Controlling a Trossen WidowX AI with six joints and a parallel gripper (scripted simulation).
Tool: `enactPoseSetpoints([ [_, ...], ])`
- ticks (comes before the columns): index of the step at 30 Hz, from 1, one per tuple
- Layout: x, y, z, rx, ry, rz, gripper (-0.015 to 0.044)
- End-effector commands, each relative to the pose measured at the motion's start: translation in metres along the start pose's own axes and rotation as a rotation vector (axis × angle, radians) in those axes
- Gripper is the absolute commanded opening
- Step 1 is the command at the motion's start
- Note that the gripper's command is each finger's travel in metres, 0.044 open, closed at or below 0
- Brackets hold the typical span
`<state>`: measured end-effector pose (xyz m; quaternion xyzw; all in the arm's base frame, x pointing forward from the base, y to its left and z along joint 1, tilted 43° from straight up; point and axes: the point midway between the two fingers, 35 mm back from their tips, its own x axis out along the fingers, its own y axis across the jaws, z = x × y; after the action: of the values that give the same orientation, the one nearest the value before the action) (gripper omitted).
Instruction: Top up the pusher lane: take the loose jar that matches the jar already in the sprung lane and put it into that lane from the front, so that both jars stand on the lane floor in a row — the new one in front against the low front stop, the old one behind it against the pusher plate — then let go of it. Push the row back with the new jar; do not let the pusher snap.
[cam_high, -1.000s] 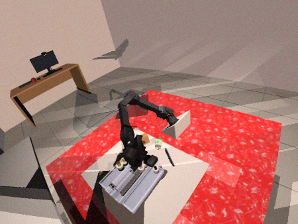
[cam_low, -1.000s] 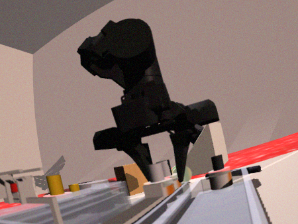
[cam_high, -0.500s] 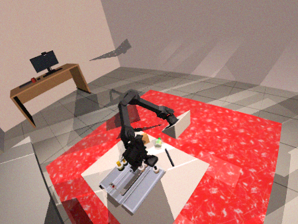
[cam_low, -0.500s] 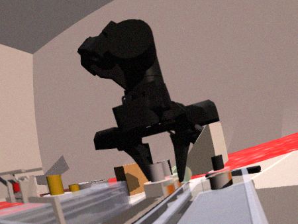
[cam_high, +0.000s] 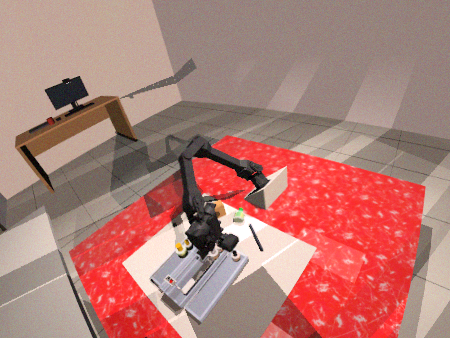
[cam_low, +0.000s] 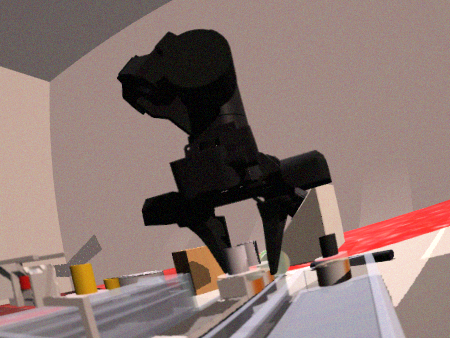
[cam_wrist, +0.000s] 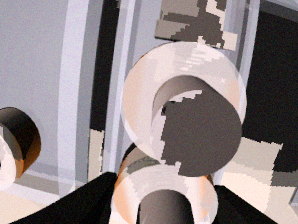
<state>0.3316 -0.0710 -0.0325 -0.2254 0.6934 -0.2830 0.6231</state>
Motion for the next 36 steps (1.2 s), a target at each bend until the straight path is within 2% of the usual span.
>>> enactPoseSetpoints([
  [1,0.0,0.0,0.0,0.003,0.0,-0.002,0.0105],
  [8,0.0,0.0,0.0,0.003,0.0,-0.002,0.0282],
  [24,-0.02,0.001,-0.002,0.003,0.0,-0.001,0.0282],
  [36,-0.022,0.002,-0.036,0.001,0.001,-0.001,0.0282],
])
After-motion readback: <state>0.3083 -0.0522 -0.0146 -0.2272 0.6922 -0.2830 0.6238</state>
